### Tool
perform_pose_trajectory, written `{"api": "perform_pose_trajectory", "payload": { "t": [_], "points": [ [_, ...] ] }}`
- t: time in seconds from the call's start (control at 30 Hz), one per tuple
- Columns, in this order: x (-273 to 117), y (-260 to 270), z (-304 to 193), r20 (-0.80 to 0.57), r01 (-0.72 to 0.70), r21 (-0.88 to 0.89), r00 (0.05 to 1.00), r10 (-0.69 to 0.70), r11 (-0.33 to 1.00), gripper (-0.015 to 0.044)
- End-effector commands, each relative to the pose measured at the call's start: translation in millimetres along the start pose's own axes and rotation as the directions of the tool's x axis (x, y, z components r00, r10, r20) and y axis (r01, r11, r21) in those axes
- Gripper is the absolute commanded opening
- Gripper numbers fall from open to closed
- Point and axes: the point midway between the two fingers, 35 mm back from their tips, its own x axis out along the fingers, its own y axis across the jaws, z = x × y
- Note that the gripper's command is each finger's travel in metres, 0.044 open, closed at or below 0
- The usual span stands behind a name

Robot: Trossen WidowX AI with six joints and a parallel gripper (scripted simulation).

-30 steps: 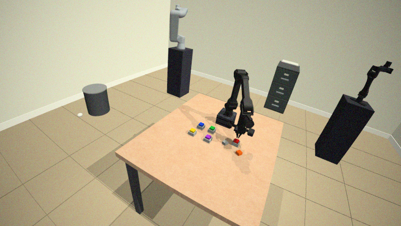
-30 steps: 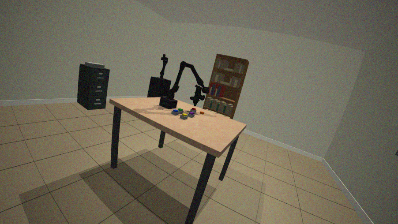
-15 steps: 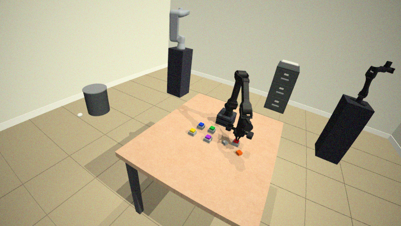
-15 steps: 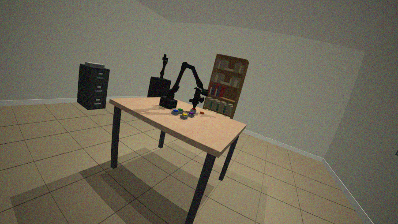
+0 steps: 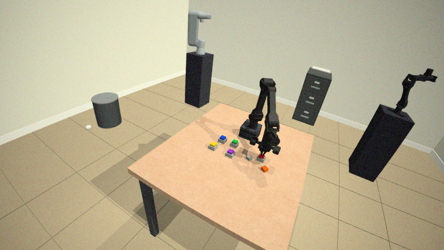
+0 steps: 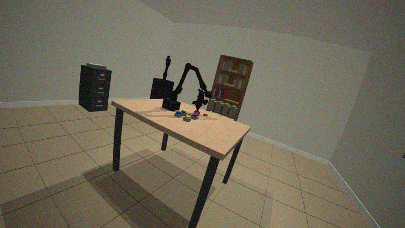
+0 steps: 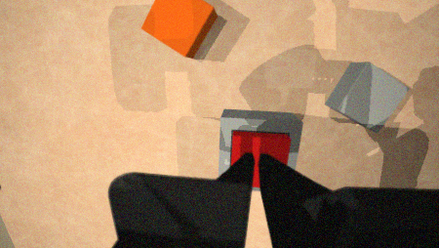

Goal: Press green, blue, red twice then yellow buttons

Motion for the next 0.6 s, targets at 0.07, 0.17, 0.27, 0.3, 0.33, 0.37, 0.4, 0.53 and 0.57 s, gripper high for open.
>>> {"api": "perform_pose_trajectory", "payload": {
  "t": [0.07, 0.17, 0.27, 0.3, 0.33, 0.37, 0.4, 0.53, 0.57],
  "points": [
    [2, -2, -1, -0.004, 0.007, 0.004, 1.0, -0.007, 1.0, 0.002],
    [2, -2, -1, -0.004, 0.007, 0.004, 1.0, -0.007, 1.0, 0.002],
    [-2, 0, 0, -0.001, 0.001, 0.0, 1.0, -0.001, 1.0, 0.002],
    [-10, 0, 0, -0.001, 0.002, 0.001, 1.0, -0.002, 1.0, 0.002],
    [-21, -1, 0, -0.002, 0.005, 0.003, 1.0, -0.005, 1.0, 0.002],
    [-28, -1, -1, -0.003, 0.006, 0.004, 1.0, -0.006, 1.0, 0.002],
    [-31, -1, -1, -0.003, 0.007, 0.004, 1.0, -0.007, 1.0, 0.002],
    [-31, -1, -1, -0.003, 0.007, 0.004, 1.0, -0.007, 1.0, 0.002],
    [-31, -1, -1, -0.003, 0.007, 0.004, 1.0, -0.007, 1.0, 0.002]
  ]
}}
